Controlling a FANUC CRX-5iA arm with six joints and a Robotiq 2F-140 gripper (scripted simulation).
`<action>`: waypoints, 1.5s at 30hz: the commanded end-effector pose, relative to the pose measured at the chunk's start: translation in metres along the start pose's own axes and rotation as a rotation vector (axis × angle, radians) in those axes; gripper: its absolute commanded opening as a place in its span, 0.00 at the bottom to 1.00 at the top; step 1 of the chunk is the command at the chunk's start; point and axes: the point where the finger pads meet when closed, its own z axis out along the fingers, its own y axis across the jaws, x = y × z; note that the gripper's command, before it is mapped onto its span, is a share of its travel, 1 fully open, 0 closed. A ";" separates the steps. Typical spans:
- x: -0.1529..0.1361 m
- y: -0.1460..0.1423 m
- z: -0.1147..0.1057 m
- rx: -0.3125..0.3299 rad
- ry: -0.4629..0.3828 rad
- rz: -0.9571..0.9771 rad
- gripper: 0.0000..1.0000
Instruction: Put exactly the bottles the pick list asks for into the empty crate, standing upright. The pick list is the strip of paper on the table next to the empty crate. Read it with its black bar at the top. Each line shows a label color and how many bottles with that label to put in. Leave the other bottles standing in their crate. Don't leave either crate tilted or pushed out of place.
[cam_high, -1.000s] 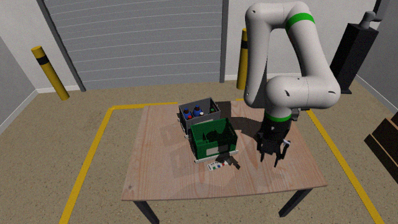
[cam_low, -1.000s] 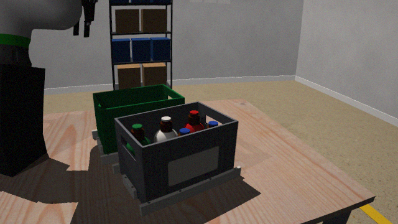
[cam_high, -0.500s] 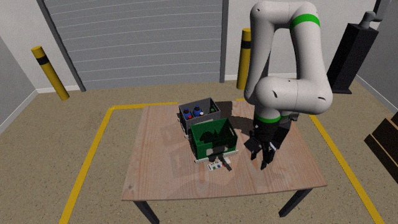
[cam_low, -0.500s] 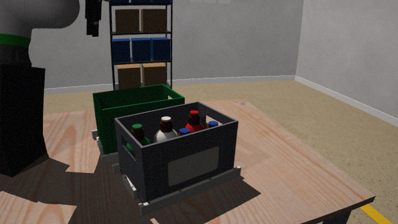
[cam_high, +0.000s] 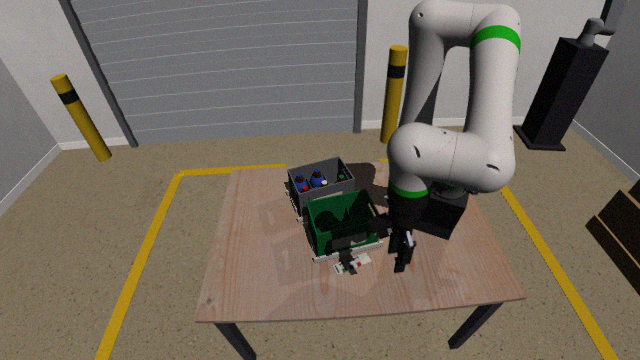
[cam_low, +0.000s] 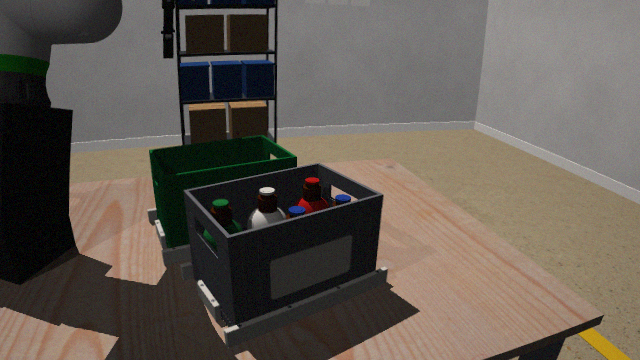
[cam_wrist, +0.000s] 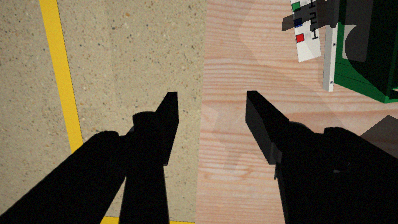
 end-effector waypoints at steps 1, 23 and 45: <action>0.012 0.003 -0.001 -0.006 0.012 0.119 0.44; 0.057 0.020 -0.002 -0.018 0.048 0.540 0.44; 0.062 0.059 0.021 -0.025 0.044 0.240 0.44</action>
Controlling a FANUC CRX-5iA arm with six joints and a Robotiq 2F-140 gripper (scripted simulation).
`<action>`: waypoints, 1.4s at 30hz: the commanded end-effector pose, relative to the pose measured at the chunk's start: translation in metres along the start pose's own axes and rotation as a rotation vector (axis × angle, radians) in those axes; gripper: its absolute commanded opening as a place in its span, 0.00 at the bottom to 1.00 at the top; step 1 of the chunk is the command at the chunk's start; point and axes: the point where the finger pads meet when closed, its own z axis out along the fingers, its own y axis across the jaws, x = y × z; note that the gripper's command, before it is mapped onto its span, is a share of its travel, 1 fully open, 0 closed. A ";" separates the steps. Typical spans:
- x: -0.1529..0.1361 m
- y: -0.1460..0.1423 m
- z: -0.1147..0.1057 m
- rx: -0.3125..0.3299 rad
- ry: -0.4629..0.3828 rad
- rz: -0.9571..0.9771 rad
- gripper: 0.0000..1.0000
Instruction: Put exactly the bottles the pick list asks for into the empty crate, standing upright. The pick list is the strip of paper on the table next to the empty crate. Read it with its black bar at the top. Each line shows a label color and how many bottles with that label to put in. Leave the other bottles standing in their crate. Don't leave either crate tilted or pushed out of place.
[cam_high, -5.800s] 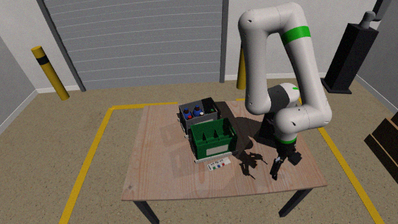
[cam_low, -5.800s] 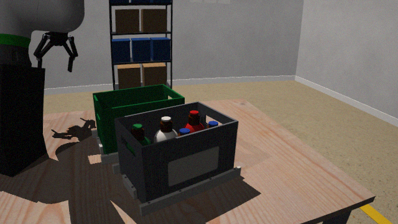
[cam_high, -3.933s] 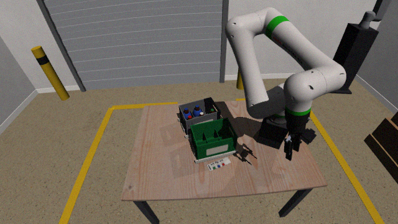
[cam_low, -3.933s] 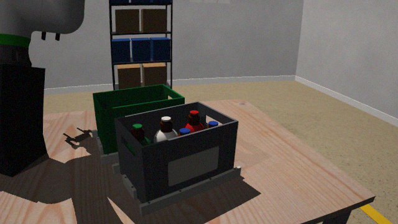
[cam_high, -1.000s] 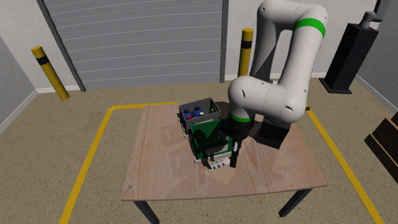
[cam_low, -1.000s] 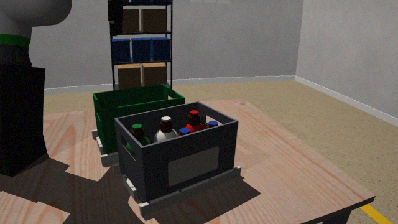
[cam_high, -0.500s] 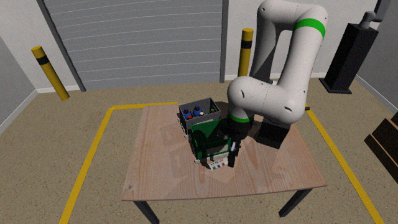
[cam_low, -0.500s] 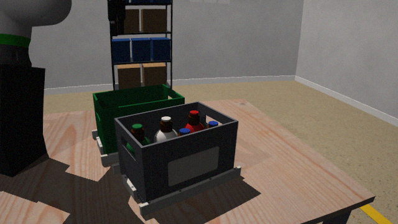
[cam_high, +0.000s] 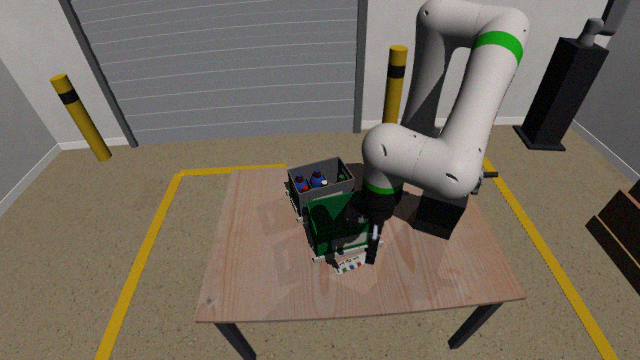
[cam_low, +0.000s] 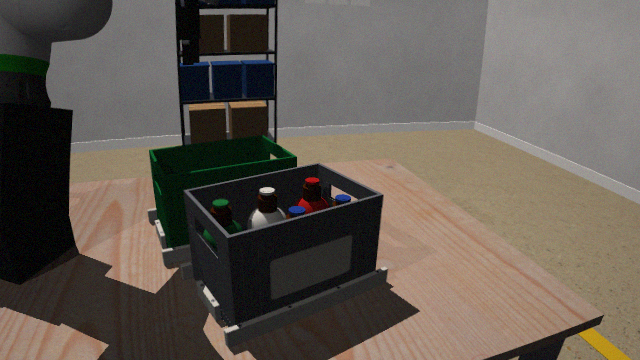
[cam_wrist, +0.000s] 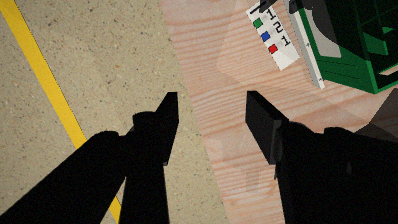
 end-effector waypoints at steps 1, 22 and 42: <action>0.008 0.014 0.009 0.007 -0.007 -0.127 0.44; 0.043 0.086 0.060 0.008 -0.005 -0.615 0.44; 0.077 0.154 0.108 0.008 -0.005 -0.615 0.44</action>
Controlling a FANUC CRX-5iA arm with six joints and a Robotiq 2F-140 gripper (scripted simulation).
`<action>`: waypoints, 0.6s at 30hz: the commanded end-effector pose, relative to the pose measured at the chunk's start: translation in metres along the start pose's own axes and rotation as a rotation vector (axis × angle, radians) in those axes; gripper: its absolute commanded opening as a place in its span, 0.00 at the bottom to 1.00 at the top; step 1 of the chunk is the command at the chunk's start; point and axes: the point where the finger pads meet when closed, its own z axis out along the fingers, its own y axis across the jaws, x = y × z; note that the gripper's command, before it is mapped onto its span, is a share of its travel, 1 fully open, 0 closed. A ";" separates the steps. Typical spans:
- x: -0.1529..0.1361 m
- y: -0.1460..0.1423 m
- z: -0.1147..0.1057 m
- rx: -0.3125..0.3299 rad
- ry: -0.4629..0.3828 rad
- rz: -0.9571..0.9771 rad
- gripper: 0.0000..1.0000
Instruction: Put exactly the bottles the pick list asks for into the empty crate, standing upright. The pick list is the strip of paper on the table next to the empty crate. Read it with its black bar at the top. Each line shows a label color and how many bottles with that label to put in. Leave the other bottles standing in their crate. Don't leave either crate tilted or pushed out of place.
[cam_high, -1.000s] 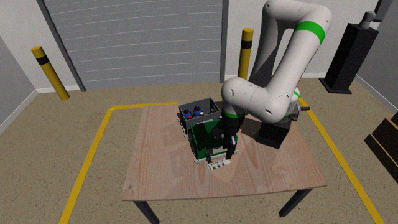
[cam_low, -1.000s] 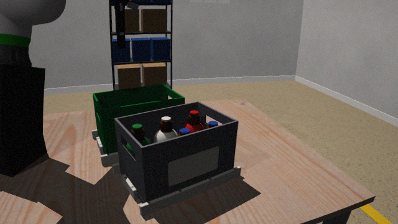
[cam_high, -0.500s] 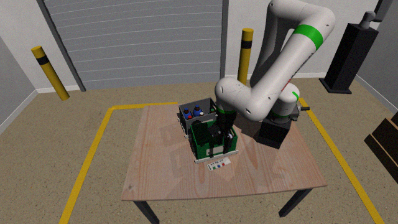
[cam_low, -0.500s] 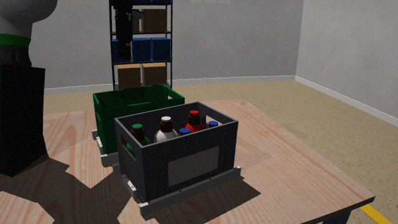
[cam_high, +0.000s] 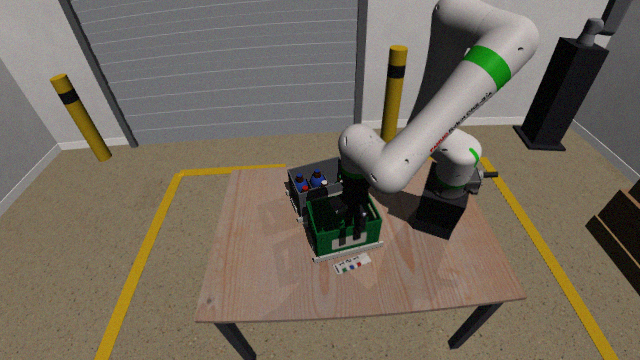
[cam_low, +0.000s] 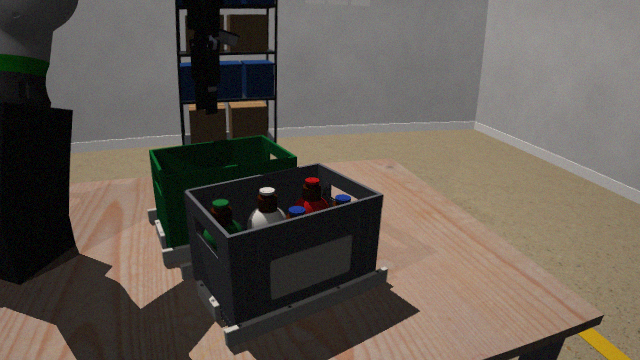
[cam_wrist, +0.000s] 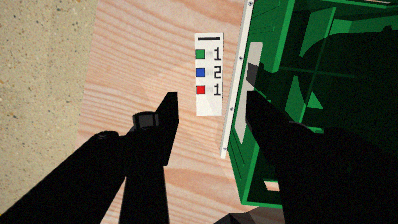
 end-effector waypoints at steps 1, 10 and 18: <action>-0.001 0.014 0.008 0.002 0.001 -0.001 0.44; -0.002 0.020 0.012 0.002 0.001 -0.001 0.44; -0.002 0.020 0.012 0.002 0.001 -0.001 0.44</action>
